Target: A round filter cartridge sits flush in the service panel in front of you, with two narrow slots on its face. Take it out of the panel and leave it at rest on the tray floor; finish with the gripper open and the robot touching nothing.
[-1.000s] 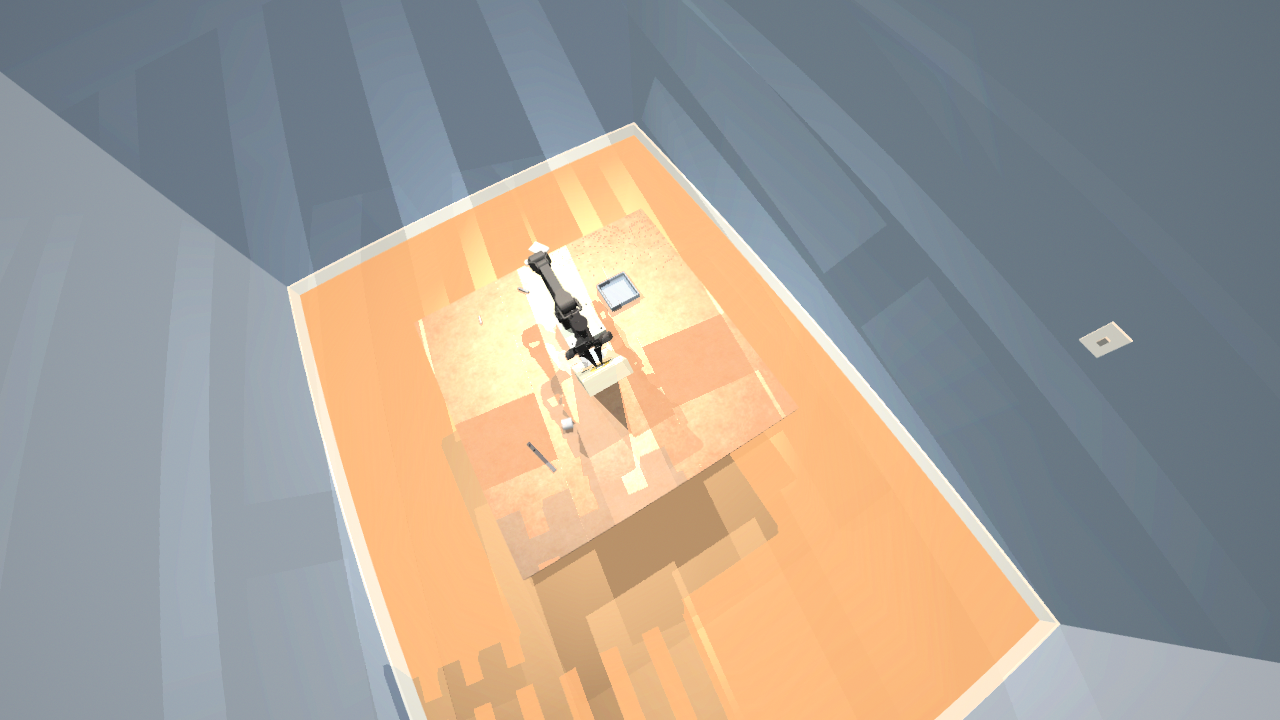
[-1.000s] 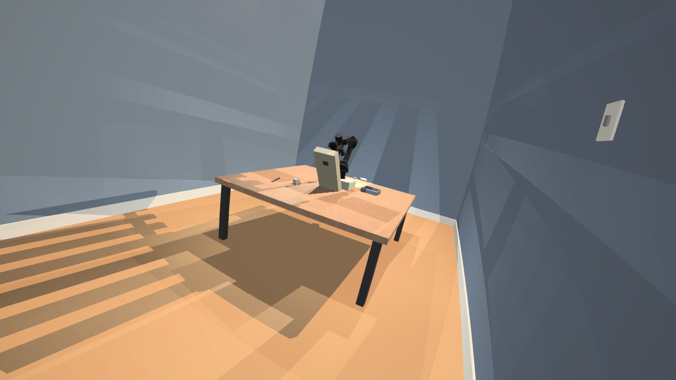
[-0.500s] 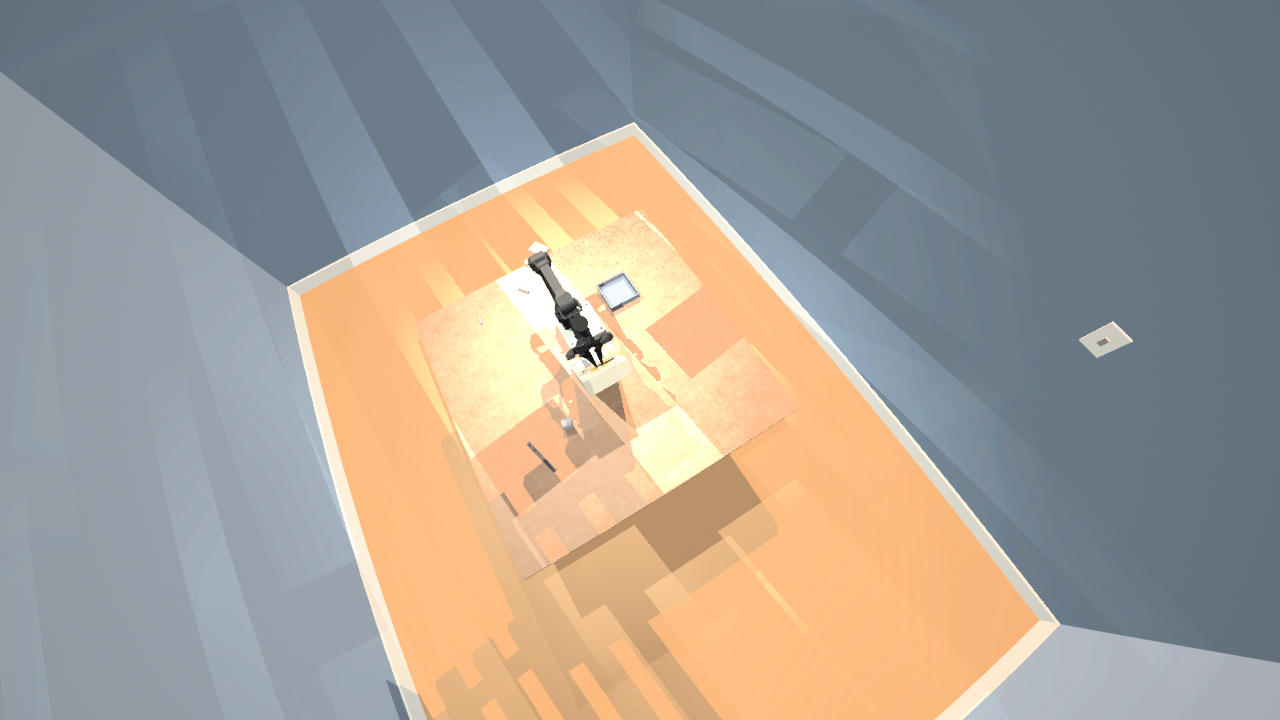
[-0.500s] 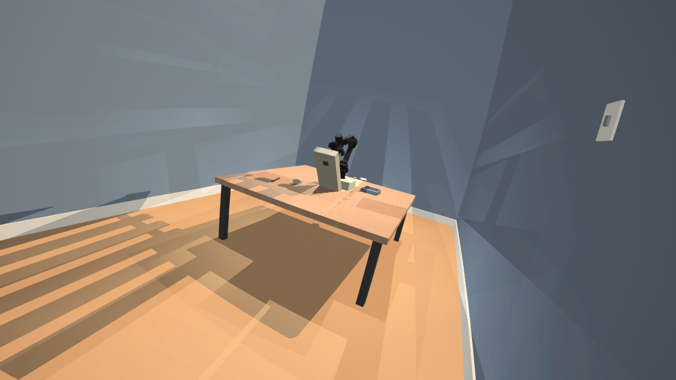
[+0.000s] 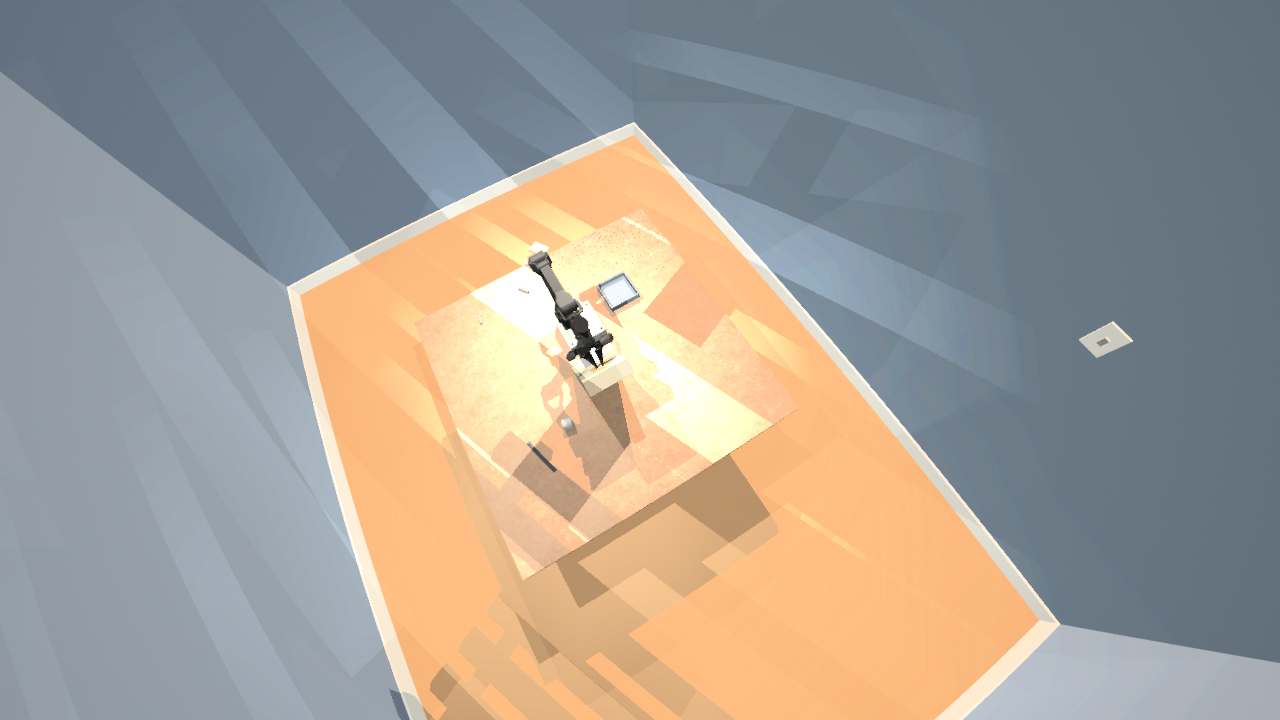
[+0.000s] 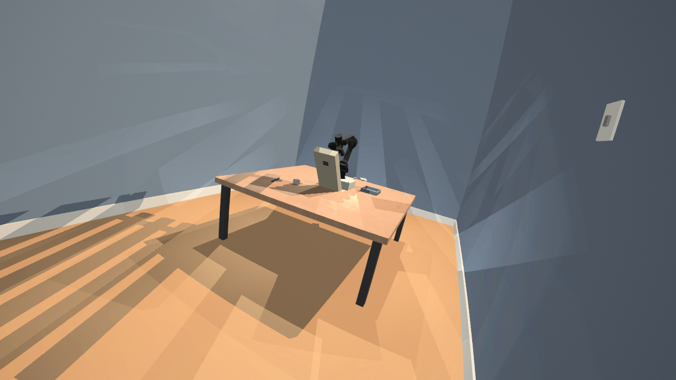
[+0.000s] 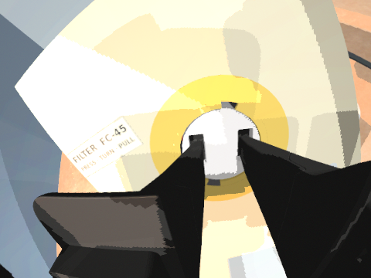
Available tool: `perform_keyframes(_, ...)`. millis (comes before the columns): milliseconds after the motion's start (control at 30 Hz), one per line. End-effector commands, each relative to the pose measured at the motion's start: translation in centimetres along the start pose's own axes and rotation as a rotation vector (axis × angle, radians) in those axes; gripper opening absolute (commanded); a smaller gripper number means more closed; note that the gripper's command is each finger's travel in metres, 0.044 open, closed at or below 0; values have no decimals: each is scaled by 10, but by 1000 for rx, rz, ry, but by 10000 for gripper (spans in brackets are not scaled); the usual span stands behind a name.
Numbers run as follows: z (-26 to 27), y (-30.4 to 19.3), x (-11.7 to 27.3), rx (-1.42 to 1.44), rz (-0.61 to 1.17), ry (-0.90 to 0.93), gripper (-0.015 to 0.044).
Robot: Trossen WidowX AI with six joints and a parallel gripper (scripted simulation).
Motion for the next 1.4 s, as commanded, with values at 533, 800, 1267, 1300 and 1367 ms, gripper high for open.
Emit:
perform_keyframes(533,0,0,-11,-2,-1,3,104)
perform_keyframes(800,0,0,-9,0,0,0,78)
perform_keyframes(1267,0,0,-12,140,-1,3,0)
perform_keyframes(1300,0,0,-12,171,-1,3,0)
perform_keyframes(1367,0,0,-12,236,-1,3,0)
Point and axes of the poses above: the point midway between the two fingers, 35 mm back from their tips, its own x axis back along the fingers, its own z axis across the jaws, y = z × x, the point moved 4 cm from there along x, back along the fingers, and after that the axes turned 15 degrees about x, right-handed, at the moved point
